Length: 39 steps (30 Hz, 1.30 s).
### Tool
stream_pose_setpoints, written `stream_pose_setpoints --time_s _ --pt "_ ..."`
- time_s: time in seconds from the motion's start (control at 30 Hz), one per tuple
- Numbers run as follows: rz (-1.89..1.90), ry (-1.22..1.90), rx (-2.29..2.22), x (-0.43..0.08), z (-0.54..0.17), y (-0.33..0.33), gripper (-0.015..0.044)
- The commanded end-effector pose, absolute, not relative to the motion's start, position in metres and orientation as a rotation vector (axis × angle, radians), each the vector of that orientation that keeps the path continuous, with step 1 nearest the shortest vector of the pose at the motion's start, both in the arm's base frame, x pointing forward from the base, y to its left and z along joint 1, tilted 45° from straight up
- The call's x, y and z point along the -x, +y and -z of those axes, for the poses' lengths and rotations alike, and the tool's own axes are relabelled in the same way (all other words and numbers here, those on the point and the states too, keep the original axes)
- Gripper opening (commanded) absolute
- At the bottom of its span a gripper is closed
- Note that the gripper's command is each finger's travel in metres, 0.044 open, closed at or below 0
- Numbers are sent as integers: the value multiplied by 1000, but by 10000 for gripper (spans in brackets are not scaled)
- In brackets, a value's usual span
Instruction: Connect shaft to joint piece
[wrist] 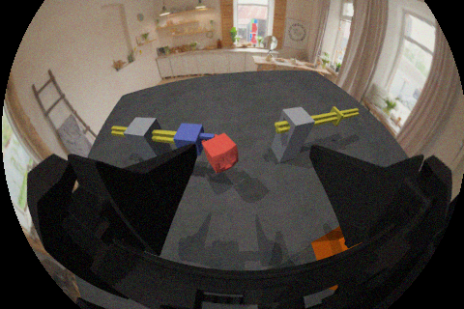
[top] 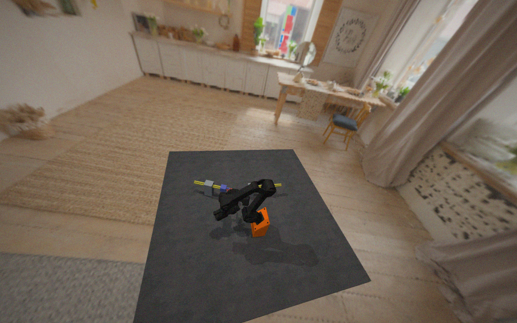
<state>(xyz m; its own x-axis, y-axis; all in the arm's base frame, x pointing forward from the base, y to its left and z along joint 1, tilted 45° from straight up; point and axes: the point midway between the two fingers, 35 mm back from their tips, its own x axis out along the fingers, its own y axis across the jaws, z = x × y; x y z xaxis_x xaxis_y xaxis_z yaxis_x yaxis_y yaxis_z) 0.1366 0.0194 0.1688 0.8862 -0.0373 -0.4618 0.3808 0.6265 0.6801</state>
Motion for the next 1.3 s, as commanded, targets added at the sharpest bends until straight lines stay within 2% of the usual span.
stream_pose_setpoints --time_s 0.0,1.27 --pt "241 438 -854 -135 -161 17 440" --pt "444 531 -677 -145 -163 24 440"
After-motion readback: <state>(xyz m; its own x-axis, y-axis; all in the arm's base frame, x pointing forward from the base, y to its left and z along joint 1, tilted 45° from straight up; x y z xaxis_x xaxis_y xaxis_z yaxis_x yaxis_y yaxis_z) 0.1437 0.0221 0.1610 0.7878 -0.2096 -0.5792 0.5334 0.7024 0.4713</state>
